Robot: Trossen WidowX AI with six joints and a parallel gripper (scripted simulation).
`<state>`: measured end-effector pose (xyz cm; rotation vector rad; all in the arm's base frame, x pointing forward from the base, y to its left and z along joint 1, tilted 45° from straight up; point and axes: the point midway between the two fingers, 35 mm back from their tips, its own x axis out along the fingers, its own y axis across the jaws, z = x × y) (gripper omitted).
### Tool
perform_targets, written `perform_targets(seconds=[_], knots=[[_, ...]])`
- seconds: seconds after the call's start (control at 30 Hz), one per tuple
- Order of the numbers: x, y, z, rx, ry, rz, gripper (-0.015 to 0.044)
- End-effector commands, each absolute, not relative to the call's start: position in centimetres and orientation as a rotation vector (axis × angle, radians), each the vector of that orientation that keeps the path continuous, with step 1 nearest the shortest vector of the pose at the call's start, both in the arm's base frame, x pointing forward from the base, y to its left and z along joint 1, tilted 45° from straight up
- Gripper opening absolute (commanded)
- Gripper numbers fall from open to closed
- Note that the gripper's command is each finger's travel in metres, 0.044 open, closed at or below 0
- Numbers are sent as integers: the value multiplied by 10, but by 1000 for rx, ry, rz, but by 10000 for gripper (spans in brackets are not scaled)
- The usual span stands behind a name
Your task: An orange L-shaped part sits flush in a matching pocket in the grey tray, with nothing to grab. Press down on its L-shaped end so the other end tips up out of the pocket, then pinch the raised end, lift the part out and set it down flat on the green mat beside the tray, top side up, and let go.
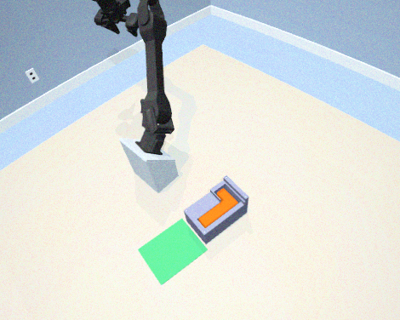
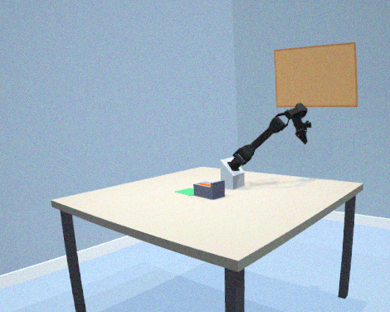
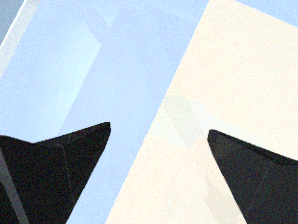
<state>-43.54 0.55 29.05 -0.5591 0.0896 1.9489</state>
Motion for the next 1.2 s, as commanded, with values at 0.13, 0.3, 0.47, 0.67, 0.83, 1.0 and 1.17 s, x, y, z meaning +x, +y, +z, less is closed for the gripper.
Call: perform_targets(seconds=[0.13, 0.3, 0.47, 0.67, 0.83, 1.0, 1.17], knots=[[-431, -33, 281, -671, 24, 2045, 269], [-412, -98, 269, -820, -54, 2203, 180], [-378, -173, 250, -1004, -193, 2380, 180], [-300, -263, 217, -1333, -527, 2586, 180], [-219, -317, 192, -1585, -865, 2705, 180], [-127, -349, 168, -1803, -1255, 2757, 180], [-29, -353, 147, -2019, -1742, 2695, 180]])
